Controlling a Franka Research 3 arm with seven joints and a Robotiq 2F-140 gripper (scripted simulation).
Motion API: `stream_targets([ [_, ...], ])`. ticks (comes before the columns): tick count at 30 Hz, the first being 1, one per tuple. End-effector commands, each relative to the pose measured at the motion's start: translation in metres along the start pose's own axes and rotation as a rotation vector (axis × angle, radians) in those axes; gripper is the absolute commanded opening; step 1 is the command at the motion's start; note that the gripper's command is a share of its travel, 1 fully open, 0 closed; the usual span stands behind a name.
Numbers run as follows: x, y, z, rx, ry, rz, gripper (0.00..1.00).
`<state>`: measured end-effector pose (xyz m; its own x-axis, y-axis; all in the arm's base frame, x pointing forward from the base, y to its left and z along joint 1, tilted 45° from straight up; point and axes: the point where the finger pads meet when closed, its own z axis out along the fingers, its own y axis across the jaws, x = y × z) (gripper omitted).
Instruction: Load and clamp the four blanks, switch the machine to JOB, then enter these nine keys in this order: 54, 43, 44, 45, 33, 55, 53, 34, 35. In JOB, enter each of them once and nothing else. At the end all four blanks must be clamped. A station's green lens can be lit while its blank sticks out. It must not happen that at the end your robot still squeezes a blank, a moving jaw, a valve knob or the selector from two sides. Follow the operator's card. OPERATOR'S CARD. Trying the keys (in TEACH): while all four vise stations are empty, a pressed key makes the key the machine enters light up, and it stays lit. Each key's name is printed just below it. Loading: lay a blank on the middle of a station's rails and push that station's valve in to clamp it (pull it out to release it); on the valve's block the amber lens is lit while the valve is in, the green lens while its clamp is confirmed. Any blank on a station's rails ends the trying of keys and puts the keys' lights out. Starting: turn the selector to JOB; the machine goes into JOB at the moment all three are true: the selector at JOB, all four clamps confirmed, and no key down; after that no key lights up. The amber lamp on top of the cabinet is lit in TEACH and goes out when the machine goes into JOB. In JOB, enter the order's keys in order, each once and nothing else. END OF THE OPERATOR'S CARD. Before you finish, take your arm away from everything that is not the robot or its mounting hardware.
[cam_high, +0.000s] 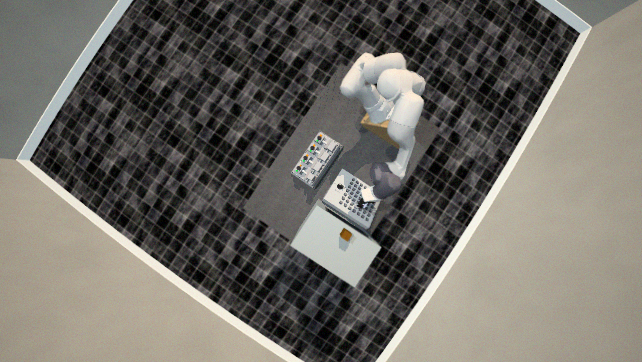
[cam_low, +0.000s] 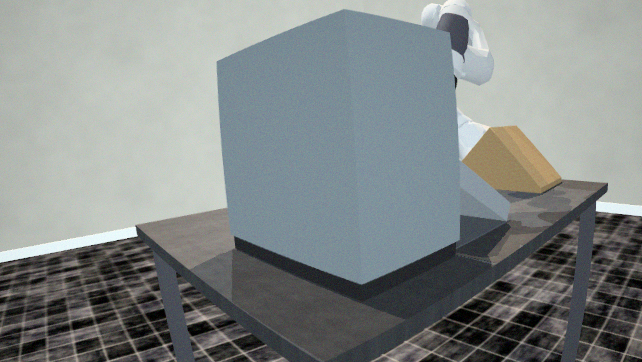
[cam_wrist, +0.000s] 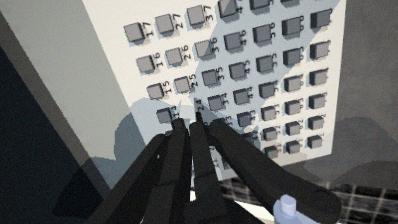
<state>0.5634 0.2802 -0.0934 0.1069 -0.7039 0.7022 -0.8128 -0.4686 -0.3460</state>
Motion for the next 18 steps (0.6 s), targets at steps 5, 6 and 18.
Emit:
stream_targets([
  [5, -0.001, -0.001, -0.001, 0.005, -0.003, -0.007, 0.00],
  [6, -0.001, -0.001, -0.001, 0.005, -0.003, -0.007, 0.00],
  [18, -0.001, -0.001, -0.020, 0.005, -0.003, -0.007, 0.00],
])
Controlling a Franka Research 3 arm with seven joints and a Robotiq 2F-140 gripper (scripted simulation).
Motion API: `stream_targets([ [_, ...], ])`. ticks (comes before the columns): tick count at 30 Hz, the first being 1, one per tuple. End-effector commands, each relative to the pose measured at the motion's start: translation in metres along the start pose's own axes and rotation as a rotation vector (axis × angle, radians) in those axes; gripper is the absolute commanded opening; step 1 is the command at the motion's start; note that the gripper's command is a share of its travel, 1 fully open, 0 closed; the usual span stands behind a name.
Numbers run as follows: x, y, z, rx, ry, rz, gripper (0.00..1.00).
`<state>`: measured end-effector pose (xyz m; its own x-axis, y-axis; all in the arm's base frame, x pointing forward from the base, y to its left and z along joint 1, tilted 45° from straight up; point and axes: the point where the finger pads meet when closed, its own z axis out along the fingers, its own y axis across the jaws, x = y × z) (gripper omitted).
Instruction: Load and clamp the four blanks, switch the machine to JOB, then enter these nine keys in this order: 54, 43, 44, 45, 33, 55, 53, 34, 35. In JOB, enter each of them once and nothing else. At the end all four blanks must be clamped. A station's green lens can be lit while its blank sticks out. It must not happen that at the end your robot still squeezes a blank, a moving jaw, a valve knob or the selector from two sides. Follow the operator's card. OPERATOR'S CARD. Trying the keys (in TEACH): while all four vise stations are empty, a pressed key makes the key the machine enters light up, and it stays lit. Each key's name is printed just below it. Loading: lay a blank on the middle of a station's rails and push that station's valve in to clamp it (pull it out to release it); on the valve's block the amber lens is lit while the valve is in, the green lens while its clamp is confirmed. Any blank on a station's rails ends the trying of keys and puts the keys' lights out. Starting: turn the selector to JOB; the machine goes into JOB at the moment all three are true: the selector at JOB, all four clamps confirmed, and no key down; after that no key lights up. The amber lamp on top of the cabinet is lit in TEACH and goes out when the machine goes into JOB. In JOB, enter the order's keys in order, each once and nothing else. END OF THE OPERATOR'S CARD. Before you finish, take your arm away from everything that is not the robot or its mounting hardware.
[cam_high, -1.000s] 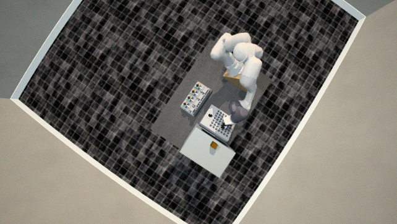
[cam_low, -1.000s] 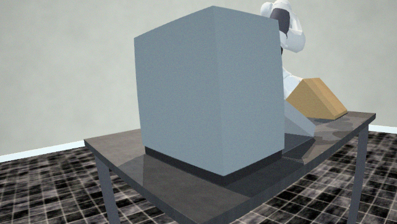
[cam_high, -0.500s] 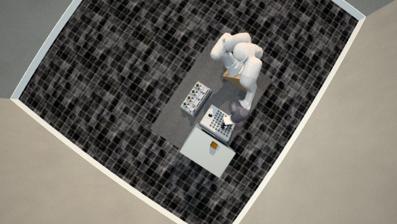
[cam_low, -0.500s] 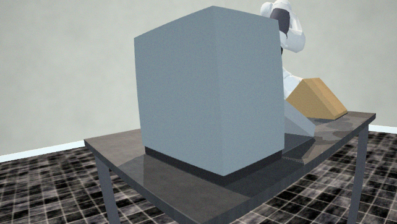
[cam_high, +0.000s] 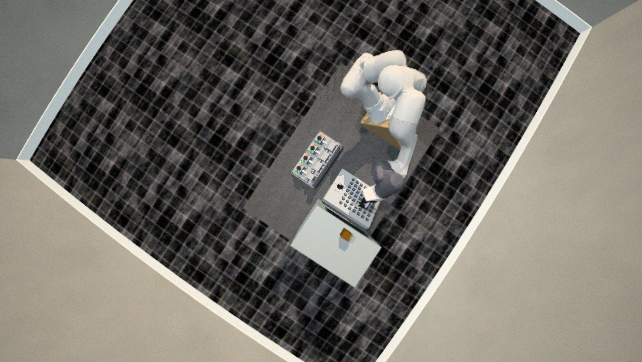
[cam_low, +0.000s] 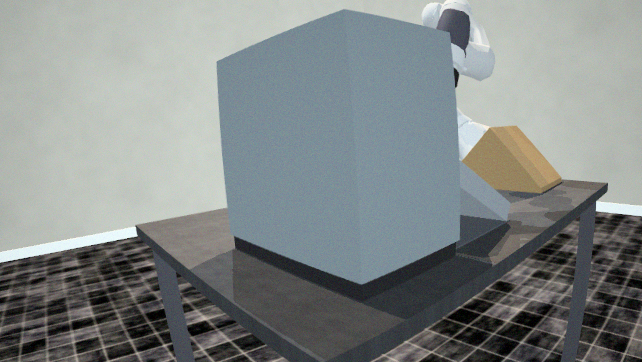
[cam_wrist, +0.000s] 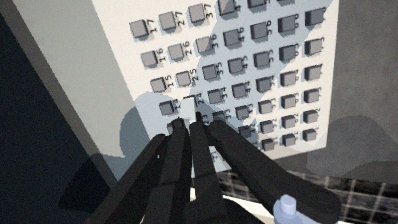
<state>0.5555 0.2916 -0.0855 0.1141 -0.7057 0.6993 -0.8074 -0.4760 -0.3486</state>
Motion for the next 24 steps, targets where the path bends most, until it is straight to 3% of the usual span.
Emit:
stream_targets([
  [1, 0.002, 0.001, -0.007, -0.004, 0.004, -0.003, 0.00],
  [24, 0.006, 0.001, -0.020, -0.004, 0.004, -0.003, 0.00],
])
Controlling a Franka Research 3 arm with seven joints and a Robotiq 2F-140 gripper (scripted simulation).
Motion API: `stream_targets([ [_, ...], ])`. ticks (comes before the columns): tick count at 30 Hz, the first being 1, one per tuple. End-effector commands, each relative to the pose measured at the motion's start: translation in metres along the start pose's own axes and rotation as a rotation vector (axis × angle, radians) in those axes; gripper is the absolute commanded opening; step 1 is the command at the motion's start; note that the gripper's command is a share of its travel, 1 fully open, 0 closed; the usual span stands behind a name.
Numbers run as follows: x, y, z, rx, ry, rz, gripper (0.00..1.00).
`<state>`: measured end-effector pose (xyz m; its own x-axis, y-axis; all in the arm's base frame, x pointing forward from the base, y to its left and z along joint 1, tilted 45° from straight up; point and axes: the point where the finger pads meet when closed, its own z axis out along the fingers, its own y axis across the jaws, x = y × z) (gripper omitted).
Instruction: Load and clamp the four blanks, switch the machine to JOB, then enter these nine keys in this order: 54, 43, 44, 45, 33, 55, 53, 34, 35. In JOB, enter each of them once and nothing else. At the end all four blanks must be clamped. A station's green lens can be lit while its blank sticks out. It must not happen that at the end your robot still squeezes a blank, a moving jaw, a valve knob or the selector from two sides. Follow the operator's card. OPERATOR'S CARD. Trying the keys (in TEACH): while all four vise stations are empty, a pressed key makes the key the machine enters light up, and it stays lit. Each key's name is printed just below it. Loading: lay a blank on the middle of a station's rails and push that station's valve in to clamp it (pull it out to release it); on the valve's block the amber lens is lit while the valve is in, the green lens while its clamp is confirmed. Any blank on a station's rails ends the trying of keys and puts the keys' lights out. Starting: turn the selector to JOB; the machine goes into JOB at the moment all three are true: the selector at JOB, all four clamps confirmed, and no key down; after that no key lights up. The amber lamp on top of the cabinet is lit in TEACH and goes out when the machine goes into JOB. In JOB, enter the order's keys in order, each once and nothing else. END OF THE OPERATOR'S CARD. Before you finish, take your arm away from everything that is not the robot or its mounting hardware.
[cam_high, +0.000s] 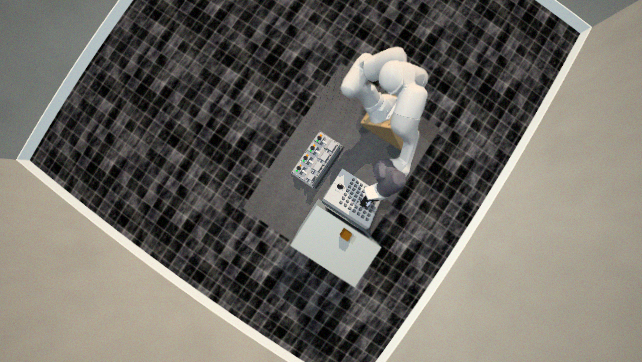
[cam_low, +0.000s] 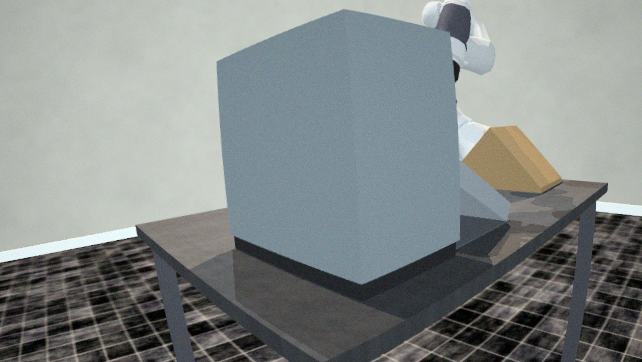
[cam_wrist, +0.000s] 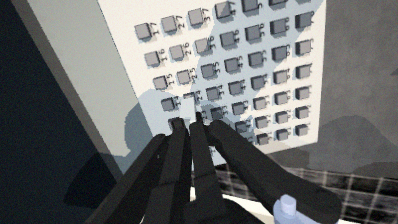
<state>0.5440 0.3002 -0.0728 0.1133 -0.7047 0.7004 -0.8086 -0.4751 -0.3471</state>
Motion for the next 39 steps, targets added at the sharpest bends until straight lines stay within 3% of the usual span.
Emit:
stream_targets([
  [1, 0.007, 0.000, -0.001, -0.002, 0.003, -0.003, 0.00],
  [9, 0.034, 0.000, -0.001, -0.002, 0.003, -0.003, 0.00],
  [39, 0.034, 0.000, 0.021, -0.002, 0.003, -0.003, 0.00],
])
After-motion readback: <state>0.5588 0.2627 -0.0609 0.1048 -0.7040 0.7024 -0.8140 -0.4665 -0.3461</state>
